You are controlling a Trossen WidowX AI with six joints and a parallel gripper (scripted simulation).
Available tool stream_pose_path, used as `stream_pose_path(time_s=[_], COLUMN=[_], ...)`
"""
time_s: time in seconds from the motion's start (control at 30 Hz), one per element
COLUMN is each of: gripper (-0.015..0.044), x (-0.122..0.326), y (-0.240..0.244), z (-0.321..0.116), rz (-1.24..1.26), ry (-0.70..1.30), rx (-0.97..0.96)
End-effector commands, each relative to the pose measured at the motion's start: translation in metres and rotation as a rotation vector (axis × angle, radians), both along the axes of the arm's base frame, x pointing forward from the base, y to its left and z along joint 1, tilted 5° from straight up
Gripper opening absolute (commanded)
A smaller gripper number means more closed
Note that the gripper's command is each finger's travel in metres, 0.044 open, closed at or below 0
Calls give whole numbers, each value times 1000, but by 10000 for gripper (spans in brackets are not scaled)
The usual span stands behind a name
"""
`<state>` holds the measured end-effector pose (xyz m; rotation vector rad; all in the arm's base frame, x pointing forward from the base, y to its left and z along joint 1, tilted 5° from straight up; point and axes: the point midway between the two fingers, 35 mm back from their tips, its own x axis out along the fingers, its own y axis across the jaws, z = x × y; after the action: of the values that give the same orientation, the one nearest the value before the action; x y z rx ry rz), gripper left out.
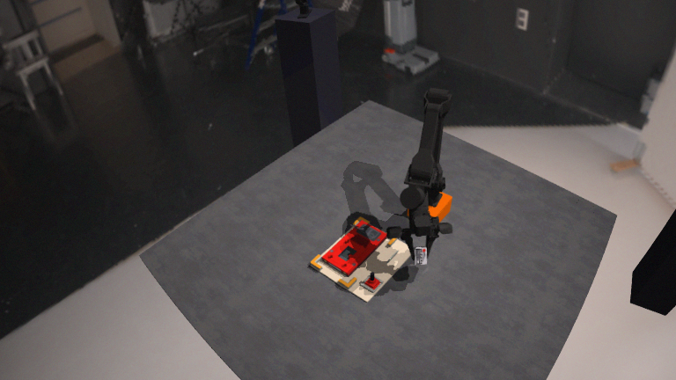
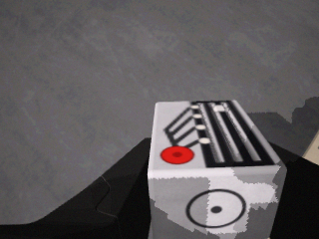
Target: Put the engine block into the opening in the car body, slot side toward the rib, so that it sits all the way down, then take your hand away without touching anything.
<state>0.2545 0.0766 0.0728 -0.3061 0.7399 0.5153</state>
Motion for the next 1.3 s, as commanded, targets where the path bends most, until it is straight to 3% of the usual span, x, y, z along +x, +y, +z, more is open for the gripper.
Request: stream_pose_path(time_s=[0.0, 1.27], gripper=[0, 0], x=[-1, 6], y=[0, -3], z=[-9, -81], rz=[5, 5], ry=[4, 5], rx=[1, 1])
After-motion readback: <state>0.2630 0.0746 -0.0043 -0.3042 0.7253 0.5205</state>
